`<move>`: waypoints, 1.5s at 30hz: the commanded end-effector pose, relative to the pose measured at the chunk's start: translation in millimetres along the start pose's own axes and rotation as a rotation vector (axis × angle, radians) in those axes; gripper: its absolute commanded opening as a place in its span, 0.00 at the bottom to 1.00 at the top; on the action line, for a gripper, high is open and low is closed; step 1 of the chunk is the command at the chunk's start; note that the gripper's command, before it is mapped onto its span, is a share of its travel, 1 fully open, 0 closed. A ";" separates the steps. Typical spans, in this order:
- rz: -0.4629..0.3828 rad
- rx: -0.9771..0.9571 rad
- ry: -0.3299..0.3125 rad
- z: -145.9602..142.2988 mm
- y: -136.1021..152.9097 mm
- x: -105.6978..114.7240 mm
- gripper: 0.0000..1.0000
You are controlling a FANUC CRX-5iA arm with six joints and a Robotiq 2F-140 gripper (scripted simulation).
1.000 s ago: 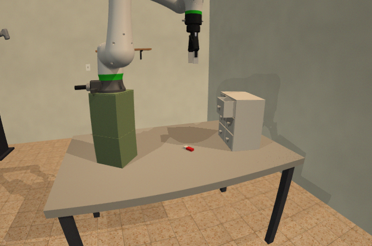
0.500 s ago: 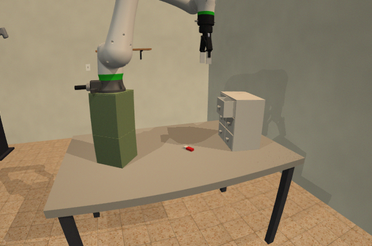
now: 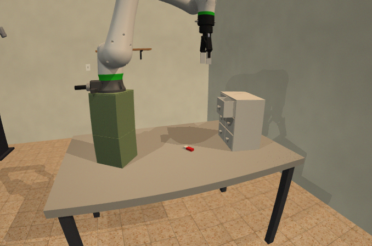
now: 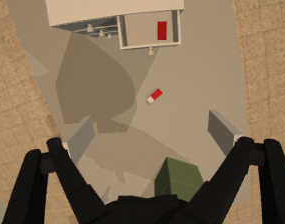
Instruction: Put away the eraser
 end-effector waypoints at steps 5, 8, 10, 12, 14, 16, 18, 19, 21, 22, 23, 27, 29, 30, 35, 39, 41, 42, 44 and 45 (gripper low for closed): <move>0.000 -0.025 0.001 0.0 -1.0 -0.6 1.00; 0.000 -0.031 0.002 0.0 -1.2 -0.8 1.00; 0.000 -0.043 0.002 0.0 -1.6 -1.2 1.00; -0.001 -0.057 0.003 0.0 -2.1 -1.6 1.00; -0.001 -0.073 0.004 0.0 -2.6 -2.2 1.00; -0.002 -0.090 0.005 -0.1 -3.2 -2.8 1.00; -0.002 -0.110 0.006 -0.1 -3.9 -3.4 1.00; -0.002 -0.121 0.007 -0.1 -4.3 -3.7 1.00; -0.003 -0.143 0.008 -0.1 -5.0 -4.5 1.00; -0.003 -0.155 0.009 -0.1 -5.4 -4.9 1.00; -0.003 -0.155 0.009 -0.1 -5.4 -4.9 1.00; -0.004 -0.195 0.011 -0.1 -6.8 -6.2 1.00; -0.005 -0.223 0.013 -0.1 -7.8 -7.1 1.00; -0.005 -0.238 0.014 -0.1 -8.3 -7.6 1.00; -0.007 -0.321 0.019 -0.1 -11.2 -10.4 1.00; -0.009 -0.397 0.023 -0.1 -13.8 -12.8 1.00; -0.009 -0.397 0.023 -0.1 -13.8 -12.8 1.00; -0.009 -0.417 0.024 -0.1 -14.5 -13.5 1.00; -0.010 -0.458 0.027 -0.1 -16.0 -14.9 1.00; -0.011 -0.479 0.028 -0.1 -16.8 -15.6 1.00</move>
Point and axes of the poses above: the point where the finger pads meet when closed, its own x axis back along the fingers, its own z axis across the jaws, y = z × x, the point moved 5 cm from there along x, back along the fingers, and after that the axes turned 5 degrees about x, right-handed, at the moved point
